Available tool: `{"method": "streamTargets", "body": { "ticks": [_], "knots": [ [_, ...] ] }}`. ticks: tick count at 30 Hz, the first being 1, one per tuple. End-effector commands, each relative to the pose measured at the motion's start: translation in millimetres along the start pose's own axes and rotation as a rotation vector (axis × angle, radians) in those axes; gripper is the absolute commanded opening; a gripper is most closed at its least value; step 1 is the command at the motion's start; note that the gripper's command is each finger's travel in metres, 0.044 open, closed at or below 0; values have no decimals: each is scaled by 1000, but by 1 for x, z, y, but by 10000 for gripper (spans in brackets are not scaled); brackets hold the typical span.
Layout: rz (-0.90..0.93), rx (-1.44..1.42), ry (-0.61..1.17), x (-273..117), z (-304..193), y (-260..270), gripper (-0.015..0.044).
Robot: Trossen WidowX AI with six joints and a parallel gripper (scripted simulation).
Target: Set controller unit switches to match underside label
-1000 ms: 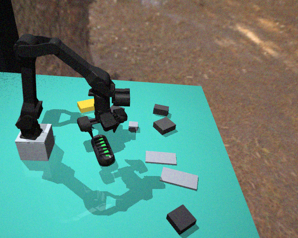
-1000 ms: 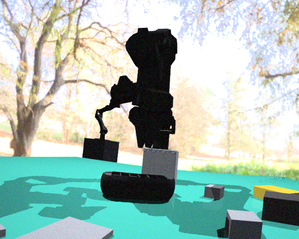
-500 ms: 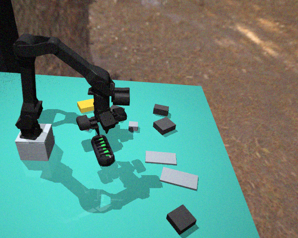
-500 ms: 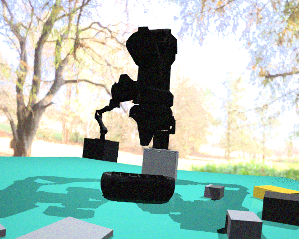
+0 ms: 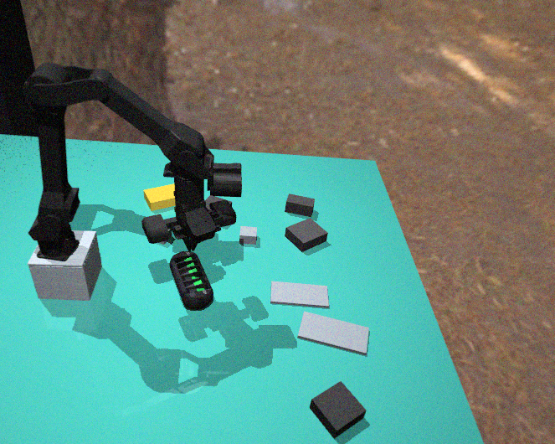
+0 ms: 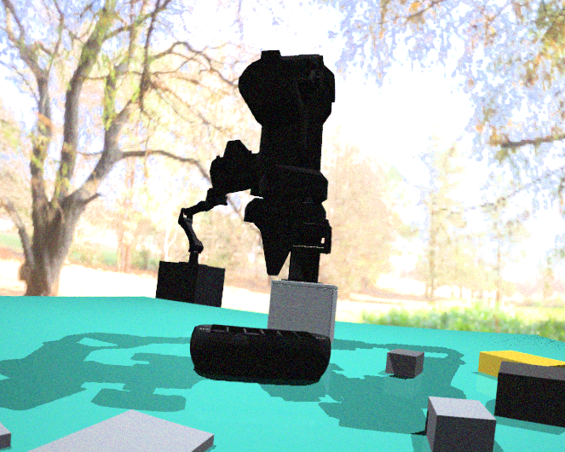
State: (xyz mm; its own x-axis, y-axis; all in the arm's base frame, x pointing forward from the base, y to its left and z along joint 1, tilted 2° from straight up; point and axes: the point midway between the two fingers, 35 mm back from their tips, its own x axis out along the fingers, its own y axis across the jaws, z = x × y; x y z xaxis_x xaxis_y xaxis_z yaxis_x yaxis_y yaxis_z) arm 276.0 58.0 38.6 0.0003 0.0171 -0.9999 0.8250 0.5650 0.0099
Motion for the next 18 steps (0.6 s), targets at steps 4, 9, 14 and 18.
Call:
{"method": "streamTargets", "body": {
  "ticks": [4, 9, 14, 18],
  "knots": [
    [0, 0, 0, 0, 0, 0, 157],
    [0, 0, 0, 0, 0, 0, 289],
    [0, 0, 0, 0, 0, 0, 420],
    [-1, 1, 0, 1, 0, -1, 414]
  ]
}}
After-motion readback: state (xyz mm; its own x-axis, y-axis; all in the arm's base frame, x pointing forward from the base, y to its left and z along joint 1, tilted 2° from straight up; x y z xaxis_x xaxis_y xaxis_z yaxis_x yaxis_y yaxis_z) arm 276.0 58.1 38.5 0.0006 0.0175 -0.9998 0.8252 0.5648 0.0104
